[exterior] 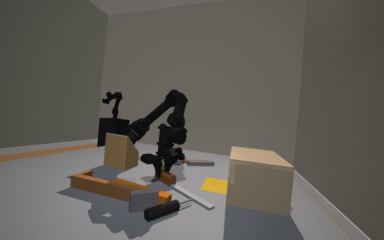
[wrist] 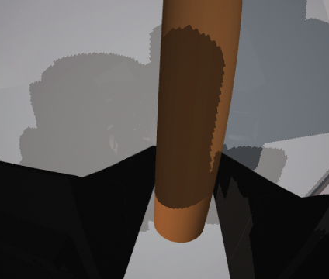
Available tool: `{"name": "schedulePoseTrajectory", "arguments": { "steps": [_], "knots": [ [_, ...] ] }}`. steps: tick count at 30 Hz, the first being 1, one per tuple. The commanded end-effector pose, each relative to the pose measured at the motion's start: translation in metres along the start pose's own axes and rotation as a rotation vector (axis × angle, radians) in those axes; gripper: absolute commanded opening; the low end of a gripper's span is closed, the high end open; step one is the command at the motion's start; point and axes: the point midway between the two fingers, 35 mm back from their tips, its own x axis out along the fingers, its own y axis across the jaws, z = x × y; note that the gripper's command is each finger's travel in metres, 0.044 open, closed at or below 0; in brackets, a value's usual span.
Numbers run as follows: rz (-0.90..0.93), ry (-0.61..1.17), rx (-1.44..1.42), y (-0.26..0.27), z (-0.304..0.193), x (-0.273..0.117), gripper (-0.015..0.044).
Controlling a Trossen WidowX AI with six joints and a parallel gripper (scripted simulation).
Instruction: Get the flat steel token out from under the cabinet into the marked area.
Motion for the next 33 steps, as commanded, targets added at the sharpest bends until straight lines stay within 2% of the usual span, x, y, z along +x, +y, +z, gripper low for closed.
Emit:
{"name": "schedulePoseTrajectory", "arguments": {
  "steps": [1,33],
  "knots": [
    [0.007,-0.002,0.001,0.005,-0.002,0.0,0.0],
    [0.009,0.0,0.001,0.04,-0.014,-0.001,0.0]
  ]
}}
